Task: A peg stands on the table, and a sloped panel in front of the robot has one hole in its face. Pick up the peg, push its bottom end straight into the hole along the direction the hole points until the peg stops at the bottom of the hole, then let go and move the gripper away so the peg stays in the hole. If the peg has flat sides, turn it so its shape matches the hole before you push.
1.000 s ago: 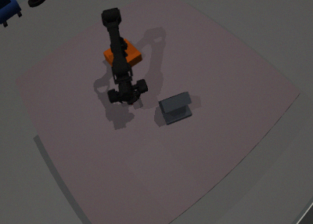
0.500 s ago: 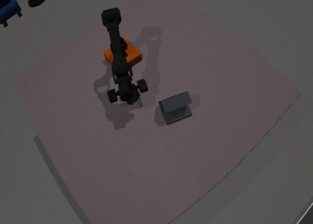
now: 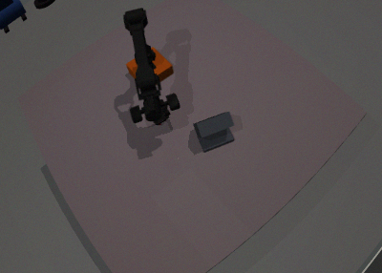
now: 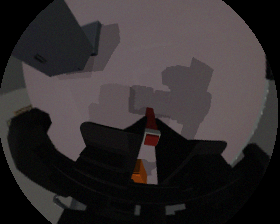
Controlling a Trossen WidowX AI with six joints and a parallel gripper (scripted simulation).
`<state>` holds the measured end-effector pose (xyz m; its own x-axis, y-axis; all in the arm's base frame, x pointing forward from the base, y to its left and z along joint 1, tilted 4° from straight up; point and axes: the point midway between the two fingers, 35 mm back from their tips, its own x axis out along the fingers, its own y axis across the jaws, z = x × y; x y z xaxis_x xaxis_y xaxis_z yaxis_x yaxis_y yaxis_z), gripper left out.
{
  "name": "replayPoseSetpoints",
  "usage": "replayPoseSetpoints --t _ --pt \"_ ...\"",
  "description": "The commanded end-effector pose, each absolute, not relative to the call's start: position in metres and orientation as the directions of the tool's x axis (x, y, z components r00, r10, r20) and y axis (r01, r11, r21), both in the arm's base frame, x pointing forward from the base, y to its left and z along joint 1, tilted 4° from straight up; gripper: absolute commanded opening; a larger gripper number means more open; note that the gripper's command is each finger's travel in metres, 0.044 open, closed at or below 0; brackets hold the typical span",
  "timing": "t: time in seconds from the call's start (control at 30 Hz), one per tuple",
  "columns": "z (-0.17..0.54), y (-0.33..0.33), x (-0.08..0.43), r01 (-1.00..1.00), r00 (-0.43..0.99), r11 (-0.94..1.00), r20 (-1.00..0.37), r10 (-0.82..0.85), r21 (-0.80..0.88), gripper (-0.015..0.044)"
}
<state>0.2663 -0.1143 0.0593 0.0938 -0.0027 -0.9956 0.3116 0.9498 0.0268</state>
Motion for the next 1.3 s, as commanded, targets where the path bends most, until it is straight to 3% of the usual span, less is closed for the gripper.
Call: replayPoseSetpoints --t 0.0,0.33,1.27 --pt "0.079 -0.116 0.267 0.307 0.106 0.951 -0.994 -0.006 0.027 0.0" --pt "0.119 -0.116 0.261 0.306 0.106 0.952 -0.994 -0.005 0.028 0.0" --pt "0.116 -0.097 0.272 0.278 0.154 0.959 -0.983 -0.105 -0.059 0.0"
